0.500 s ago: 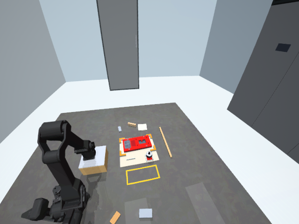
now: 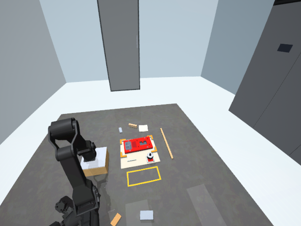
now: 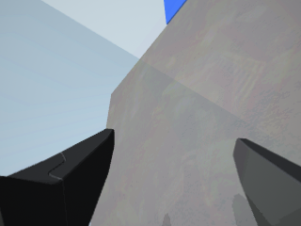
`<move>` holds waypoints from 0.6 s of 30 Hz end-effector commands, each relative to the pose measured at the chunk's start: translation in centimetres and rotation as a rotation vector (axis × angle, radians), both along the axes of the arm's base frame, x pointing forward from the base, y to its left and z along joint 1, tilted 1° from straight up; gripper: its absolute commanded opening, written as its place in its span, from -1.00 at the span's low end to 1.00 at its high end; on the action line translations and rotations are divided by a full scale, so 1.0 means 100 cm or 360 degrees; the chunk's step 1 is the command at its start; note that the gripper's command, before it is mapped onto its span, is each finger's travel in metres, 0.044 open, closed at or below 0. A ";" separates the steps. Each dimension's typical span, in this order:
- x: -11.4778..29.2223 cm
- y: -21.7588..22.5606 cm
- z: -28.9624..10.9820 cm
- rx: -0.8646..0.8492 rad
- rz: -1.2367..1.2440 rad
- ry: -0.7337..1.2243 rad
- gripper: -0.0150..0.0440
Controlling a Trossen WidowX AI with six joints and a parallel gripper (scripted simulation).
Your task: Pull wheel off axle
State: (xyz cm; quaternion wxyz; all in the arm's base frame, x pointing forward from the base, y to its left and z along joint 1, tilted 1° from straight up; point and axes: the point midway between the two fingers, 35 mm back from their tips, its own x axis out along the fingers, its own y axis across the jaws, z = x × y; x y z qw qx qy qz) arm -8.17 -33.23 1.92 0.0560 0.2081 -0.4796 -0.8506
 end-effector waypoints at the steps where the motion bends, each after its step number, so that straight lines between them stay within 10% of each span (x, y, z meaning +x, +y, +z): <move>1: 0.034 -0.016 -0.001 0.0248 0.0250 -0.0035 0.53; 18: 0.202 -0.020 -0.006 0.1389 0.1528 0.0139 0.53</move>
